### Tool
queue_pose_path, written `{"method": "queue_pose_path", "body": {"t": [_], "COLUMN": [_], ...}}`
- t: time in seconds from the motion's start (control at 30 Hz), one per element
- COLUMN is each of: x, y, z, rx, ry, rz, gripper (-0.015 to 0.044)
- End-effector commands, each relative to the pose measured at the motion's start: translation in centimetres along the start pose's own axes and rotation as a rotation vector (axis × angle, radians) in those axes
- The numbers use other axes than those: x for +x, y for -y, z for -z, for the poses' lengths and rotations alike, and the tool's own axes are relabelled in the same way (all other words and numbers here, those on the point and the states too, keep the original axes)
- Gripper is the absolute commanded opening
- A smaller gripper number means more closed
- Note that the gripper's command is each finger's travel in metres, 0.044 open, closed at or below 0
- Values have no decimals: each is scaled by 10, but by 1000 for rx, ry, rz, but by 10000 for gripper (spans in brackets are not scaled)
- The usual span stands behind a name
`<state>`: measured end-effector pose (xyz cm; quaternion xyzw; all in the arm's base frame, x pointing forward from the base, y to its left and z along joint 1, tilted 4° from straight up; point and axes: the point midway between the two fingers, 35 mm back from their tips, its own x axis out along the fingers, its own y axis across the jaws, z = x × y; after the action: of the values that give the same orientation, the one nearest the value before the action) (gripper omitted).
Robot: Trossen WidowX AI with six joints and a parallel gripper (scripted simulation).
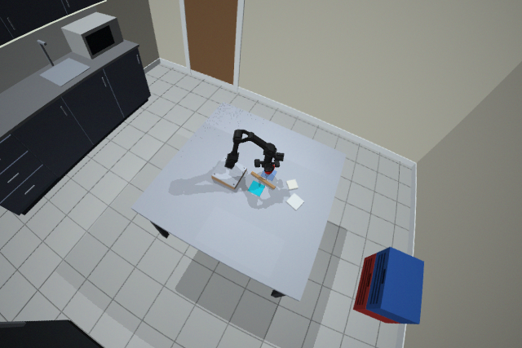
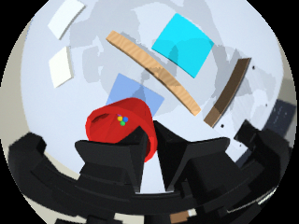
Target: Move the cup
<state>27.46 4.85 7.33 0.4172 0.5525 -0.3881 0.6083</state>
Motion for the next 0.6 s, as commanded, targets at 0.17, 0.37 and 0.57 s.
{"method": "queue_pose_path", "body": {"t": [0.17, 0.37, 0.57], "x": [-20, -18, -18], "y": [0, 0, 0], "z": [0, -1, -1], "rx": [1, 1, 1], "ry": [0, 2, 2], "rz": [-12, -10, -10], "gripper": [0, 0, 0]}}
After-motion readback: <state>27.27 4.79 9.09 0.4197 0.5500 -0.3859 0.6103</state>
